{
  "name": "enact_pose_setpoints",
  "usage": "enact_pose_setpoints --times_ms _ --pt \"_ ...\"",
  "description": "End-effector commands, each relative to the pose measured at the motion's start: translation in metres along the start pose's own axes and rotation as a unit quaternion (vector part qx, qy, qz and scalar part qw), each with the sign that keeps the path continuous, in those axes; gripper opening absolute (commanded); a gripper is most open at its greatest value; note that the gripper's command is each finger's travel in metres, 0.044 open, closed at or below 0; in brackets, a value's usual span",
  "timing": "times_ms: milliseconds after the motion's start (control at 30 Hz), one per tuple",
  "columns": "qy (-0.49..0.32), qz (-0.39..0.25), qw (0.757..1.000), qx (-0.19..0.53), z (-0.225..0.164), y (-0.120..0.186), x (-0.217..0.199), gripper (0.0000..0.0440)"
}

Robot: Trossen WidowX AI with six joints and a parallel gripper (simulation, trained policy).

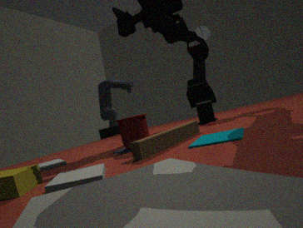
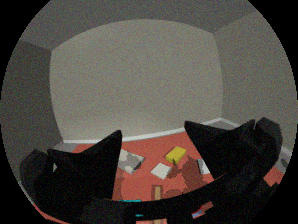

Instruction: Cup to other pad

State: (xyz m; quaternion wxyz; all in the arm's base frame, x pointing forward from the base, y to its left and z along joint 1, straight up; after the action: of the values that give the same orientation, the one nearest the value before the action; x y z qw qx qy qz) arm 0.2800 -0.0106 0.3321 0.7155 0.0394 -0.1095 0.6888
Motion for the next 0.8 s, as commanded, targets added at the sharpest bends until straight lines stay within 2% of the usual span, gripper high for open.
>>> enact_pose_setpoints --times_ms 0,433,467,600,767 --pt "-0.001 -0.001 1.0 0.003 -0.001 0.0 0.0 0.0374" --pt "-0.018 -0.01 0.997 0.079 -0.02 -0.003 0.005 0.004" --pt "-0.019 -0.011 0.996 0.086 -0.022 -0.003 0.006 0.0028" --pt "-0.025 -0.008 0.993 0.117 -0.028 -0.005 0.01 0.0031" --pt "-0.035 -0.006 0.987 0.155 -0.033 -0.007 0.016 0.0072"
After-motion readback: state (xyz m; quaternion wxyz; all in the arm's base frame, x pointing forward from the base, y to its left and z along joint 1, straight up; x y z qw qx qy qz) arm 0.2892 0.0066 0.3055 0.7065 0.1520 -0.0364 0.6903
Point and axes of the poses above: the point midway between the two fingers, 35 mm back from their tips, its own y axis back along the fingers, its own x axis across the jaws, z = x × y, the point moved 3 cm from there along y, back along the fingers, and after that the axes turned 12 degrees about -y, right-handed, at the moved point
